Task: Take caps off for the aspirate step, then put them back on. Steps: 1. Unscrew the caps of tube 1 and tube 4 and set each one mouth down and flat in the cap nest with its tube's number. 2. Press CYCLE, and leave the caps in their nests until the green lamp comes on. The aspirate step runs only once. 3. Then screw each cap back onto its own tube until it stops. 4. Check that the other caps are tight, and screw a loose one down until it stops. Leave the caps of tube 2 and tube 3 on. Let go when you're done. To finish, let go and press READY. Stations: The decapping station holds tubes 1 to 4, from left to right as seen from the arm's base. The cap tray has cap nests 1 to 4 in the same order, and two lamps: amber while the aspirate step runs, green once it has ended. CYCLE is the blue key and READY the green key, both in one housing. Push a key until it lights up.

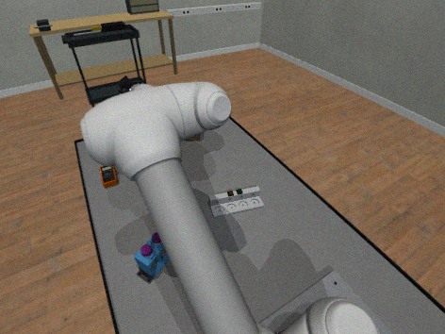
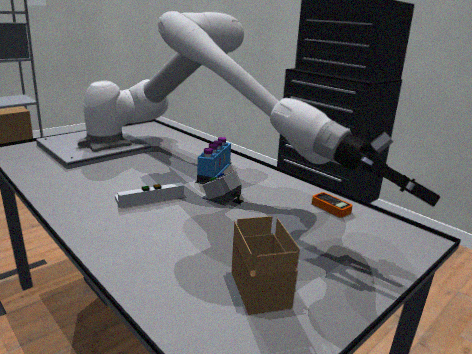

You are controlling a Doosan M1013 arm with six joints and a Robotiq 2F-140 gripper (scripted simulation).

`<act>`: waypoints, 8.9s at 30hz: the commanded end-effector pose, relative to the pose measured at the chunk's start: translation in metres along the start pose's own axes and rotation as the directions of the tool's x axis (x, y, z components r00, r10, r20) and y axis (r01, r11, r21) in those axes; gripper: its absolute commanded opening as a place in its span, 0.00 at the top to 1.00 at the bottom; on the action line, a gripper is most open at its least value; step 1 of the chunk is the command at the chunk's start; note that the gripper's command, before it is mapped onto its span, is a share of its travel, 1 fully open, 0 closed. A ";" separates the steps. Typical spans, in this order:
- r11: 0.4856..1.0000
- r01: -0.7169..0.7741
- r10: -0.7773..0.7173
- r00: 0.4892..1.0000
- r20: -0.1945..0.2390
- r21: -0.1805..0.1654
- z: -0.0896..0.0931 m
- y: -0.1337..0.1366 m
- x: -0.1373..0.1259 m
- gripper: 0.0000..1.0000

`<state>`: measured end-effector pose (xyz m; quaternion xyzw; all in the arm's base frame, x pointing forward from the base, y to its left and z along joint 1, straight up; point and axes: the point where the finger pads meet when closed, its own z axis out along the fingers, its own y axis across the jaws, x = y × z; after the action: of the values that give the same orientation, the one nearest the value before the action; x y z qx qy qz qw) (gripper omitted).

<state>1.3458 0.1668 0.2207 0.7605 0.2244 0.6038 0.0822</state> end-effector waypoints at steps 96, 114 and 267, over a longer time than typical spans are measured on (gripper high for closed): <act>0.565 0.554 -0.814 0.494 0.305 0.612 -0.375 -0.031 -0.133 0.59; 0.432 0.540 -0.884 0.411 0.221 0.723 -0.444 -0.049 -0.153 0.59; 0.209 0.188 -0.895 0.433 0.110 0.960 -0.803 -0.385 -0.175 0.59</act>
<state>0.4553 0.3135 0.1209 0.6936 0.7204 -0.0007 0.0009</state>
